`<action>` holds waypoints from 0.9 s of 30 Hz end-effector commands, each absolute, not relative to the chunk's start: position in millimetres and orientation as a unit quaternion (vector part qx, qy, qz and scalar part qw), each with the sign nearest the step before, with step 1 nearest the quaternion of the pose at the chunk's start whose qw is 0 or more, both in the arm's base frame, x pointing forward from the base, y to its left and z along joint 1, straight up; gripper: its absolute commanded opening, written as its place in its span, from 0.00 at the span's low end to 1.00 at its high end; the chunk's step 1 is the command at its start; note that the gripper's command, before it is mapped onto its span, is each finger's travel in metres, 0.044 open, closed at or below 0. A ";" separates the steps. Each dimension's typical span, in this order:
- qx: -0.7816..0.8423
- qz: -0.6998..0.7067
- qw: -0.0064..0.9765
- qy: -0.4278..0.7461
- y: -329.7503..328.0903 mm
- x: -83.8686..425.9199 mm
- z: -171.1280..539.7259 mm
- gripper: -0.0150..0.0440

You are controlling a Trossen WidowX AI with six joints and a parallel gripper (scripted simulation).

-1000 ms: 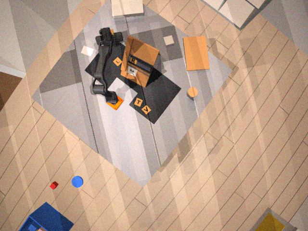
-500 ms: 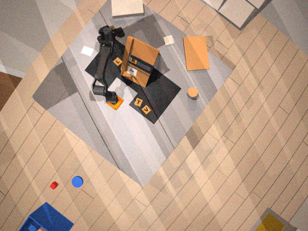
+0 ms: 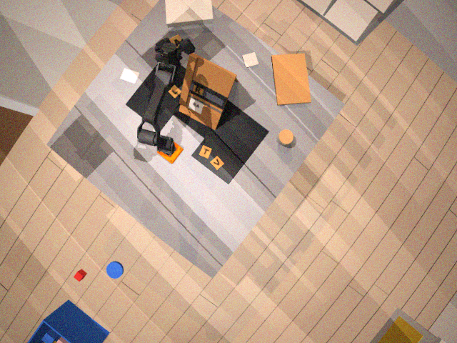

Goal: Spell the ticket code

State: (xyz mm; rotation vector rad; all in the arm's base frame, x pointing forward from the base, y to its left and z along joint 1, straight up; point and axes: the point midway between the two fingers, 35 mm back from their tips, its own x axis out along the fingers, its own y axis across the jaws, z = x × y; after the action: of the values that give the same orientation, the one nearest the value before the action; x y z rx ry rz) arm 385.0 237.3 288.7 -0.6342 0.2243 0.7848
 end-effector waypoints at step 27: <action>-0.349 0.215 0.906 0.105 67.3 428.5 326.5 0.25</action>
State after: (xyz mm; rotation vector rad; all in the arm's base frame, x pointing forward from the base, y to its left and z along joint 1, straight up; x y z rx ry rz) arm 428.3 88.2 323.2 -0.7437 0.2018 0.4830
